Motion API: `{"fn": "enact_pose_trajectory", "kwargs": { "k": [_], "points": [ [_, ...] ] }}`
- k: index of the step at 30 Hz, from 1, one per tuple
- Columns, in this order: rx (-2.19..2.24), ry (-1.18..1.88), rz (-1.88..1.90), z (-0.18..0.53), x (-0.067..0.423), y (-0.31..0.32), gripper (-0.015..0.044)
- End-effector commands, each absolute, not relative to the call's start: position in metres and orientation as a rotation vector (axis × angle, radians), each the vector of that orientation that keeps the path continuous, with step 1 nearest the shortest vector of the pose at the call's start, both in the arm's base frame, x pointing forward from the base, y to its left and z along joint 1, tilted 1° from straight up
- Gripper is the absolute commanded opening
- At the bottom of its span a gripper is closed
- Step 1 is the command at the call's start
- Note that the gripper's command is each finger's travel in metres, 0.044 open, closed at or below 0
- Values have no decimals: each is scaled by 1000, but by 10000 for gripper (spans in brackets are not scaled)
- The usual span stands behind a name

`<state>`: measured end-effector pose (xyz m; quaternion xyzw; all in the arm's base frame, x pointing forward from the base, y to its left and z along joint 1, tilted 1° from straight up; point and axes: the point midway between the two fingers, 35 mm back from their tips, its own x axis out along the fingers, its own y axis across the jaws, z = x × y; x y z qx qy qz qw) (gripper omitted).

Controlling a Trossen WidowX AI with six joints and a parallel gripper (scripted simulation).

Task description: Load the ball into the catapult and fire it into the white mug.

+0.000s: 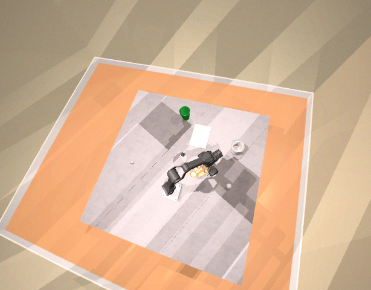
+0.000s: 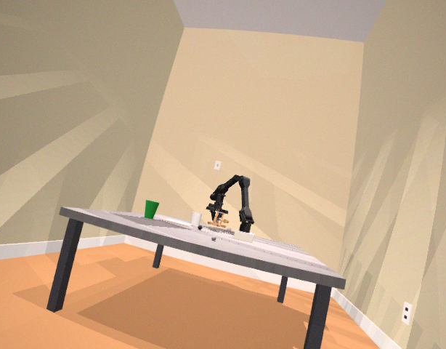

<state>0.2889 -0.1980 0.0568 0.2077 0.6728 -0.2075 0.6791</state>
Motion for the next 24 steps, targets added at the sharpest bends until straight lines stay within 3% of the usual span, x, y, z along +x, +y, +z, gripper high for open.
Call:
{"fn": "enact_pose_trajectory", "kwargs": {
  "k": [1, 24],
  "points": [
    [464, 1507, -467, 53, 289, -198, 0],
    [464, 1509, -466, 15, 289, -198, 0]
  ]
}}
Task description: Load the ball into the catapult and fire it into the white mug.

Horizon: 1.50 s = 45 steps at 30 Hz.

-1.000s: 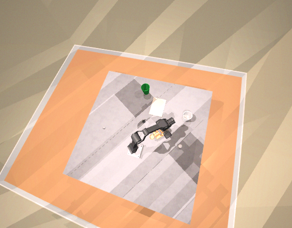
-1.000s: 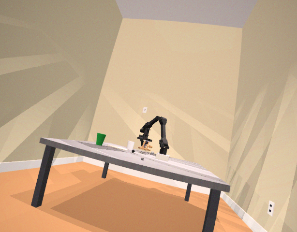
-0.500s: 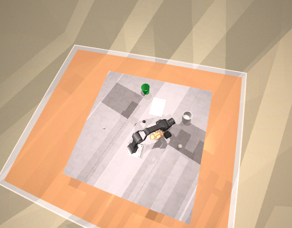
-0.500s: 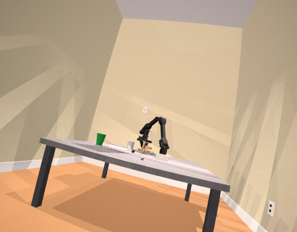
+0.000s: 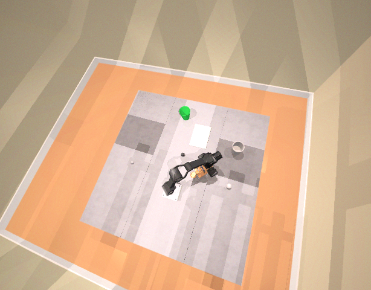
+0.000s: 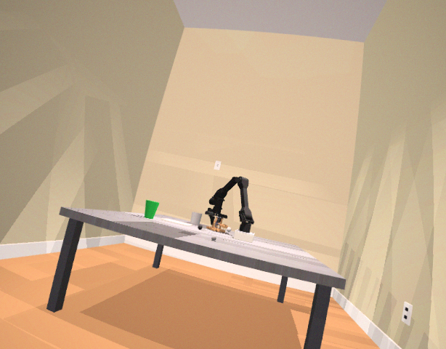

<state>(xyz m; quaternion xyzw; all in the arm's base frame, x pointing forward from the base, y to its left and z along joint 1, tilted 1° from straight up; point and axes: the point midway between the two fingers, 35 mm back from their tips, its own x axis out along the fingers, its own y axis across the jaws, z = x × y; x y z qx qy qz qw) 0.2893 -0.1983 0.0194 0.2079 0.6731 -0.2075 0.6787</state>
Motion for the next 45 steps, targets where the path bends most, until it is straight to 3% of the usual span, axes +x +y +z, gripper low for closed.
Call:
{"fn": "enact_pose_trajectory", "kwargs": {
  "k": [1, 7, 24, 29, 37, 45],
  "points": [
    [464, 1509, -466, 13, 289, -198, 0],
    [467, 1512, -466, 18, 289, -198, 0],
    [467, 1512, -466, 41, 292, -200, 440],
    [467, 1512, -466, 115, 289, -198, 440],
    [462, 1498, -469, 104, 292, -200, 440],
    [456, 1478, -473, 161, 288, -197, 440]
  ]
}}
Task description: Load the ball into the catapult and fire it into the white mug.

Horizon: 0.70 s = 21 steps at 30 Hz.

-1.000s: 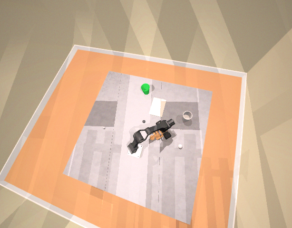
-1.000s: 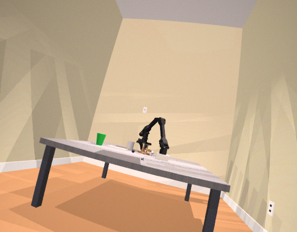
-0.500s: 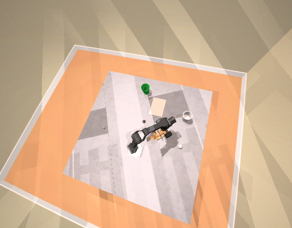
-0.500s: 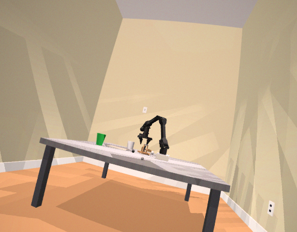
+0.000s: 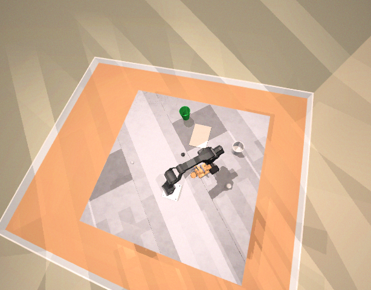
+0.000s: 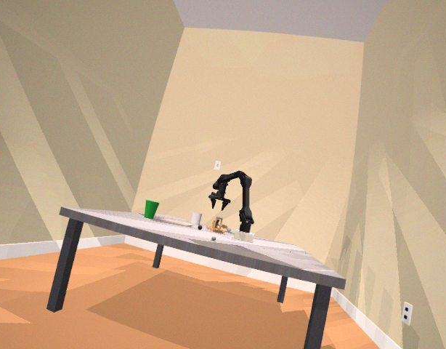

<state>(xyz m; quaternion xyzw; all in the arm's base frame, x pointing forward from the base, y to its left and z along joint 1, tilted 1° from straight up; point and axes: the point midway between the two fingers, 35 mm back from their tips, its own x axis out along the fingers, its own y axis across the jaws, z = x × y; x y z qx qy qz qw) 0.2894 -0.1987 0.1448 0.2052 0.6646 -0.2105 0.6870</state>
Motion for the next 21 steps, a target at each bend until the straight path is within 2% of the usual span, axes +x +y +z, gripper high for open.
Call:
{"fn": "enact_pose_trajectory", "kwargs": {
  "k": [1, 5, 6, 13, 21],
  "points": [
    [455, 1489, -467, 144, 290, -197, 414],
    [373, 1508, -378, 129, 306, -163, 309],
    [348, 1513, -351, 124, 310, -152, 300],
    [174, 1540, -168, 93, 323, -77, 300],
    [-20, 1553, 33, 60, 314, 3, 300]
  ]
}}
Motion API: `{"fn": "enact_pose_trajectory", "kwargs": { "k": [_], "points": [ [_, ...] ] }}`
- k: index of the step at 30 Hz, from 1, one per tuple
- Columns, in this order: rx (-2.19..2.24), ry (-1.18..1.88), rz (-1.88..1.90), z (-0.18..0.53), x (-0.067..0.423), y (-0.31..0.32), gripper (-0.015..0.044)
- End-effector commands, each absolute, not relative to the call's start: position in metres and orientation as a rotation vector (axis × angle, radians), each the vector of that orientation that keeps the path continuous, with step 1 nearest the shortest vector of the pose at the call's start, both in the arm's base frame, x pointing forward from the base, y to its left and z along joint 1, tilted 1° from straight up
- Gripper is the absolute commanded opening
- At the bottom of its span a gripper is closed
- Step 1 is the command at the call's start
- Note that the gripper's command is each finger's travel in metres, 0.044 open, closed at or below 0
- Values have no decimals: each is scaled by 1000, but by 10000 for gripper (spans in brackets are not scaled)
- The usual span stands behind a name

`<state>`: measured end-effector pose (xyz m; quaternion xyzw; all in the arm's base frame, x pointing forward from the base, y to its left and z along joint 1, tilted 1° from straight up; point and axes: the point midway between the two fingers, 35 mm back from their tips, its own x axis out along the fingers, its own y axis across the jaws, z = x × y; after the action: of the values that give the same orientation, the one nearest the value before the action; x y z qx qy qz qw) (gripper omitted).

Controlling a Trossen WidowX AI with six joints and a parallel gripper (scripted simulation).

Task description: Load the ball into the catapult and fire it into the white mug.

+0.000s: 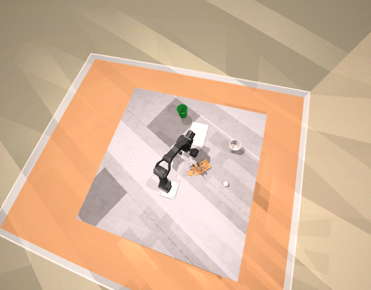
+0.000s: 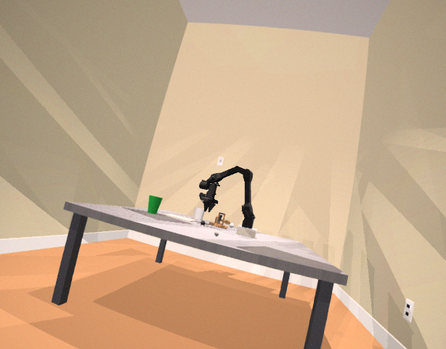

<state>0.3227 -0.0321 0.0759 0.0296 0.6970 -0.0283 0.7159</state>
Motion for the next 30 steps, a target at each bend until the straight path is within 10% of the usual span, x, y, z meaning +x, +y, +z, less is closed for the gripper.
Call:
{"fn": "enact_pose_trajectory", "kwargs": {
  "k": [1, 30],
  "points": [
    [-43, 1554, 59, 55, 312, 13, 300],
    [-97, 1555, 120, 15, 310, 36, 300]
  ]
}}
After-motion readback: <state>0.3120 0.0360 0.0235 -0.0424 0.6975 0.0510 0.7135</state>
